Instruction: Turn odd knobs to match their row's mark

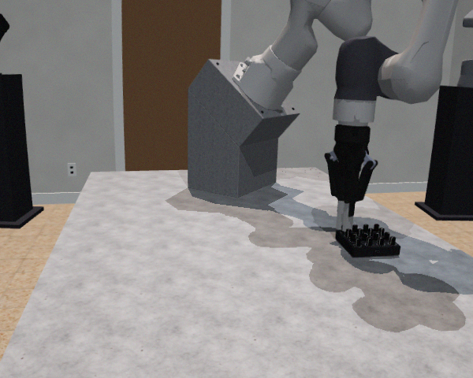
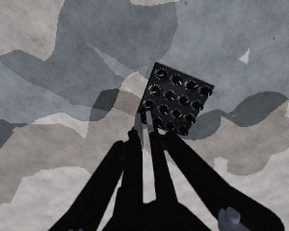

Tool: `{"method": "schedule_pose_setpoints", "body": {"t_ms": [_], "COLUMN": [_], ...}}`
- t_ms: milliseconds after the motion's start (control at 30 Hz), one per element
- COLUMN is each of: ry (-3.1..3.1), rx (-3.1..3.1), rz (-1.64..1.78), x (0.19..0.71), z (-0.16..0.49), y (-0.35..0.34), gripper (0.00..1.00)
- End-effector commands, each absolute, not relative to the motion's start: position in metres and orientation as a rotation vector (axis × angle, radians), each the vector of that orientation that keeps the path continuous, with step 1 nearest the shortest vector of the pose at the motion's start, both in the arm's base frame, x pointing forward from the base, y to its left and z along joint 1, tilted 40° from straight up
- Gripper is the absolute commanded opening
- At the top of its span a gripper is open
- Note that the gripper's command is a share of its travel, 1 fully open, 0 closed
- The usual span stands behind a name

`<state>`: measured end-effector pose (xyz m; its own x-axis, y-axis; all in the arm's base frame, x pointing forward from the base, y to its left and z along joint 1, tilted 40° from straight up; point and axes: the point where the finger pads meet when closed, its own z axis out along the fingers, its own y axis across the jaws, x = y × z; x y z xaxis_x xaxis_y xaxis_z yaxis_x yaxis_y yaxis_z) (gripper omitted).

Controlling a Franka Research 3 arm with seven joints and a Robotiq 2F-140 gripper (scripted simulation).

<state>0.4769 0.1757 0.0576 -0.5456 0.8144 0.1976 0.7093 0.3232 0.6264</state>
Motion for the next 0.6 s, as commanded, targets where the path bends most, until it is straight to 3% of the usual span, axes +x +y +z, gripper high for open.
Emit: {"method": "schedule_pose_setpoints", "body": {"t_ms": [0,567], "ry": [2.374,2.224], "rx": [1.624,1.936], "rz": [1.045,1.079], "x": [0.4777,0.4777], "z": [0.0575,0.0575], "y": [0.1752,0.1752], "gripper": [0.05,0.05]}}
